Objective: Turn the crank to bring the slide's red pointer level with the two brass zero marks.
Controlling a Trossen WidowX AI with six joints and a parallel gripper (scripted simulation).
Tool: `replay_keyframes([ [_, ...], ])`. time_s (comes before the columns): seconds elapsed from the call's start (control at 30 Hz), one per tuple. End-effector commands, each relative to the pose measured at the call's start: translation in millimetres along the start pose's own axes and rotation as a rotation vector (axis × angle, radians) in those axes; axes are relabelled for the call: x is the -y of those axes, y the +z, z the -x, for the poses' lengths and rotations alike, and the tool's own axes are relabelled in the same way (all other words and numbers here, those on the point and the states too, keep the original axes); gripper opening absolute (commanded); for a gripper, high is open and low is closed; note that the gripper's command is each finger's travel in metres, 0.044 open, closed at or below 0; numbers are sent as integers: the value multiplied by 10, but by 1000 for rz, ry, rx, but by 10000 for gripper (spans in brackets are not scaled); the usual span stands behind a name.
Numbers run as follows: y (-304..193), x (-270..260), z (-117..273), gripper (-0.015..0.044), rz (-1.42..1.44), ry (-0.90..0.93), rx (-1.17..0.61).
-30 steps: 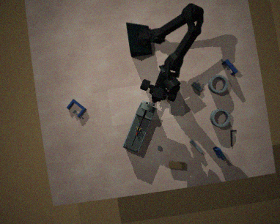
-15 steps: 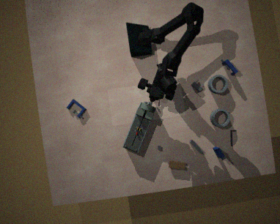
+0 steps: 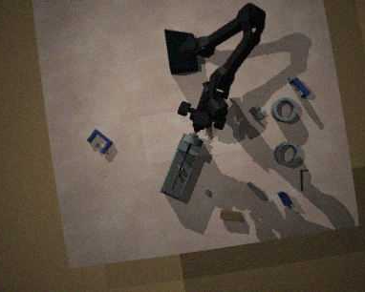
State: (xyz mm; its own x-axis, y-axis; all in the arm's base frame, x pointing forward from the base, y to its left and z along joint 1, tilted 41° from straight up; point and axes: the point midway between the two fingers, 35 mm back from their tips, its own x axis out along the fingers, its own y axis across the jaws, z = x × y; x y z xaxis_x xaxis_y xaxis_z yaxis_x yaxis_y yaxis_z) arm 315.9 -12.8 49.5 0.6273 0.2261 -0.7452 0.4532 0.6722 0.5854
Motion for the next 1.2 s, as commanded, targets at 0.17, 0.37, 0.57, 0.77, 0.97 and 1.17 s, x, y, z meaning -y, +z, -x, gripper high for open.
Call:
replay_keyframes([
  [0.17,-4,108,2,0,-11,-21,7],
  [0.37,-10,124,-4,0,-11,-21,7],
  [0.57,-15,137,-9,0,-11,-21,7],
  [0.77,-20,149,-14,0,-11,-21,7],
  [0.97,-23,159,-18,0,-11,-21,7],
  [1.17,-27,167,-22,0,-11,-22,7],
])
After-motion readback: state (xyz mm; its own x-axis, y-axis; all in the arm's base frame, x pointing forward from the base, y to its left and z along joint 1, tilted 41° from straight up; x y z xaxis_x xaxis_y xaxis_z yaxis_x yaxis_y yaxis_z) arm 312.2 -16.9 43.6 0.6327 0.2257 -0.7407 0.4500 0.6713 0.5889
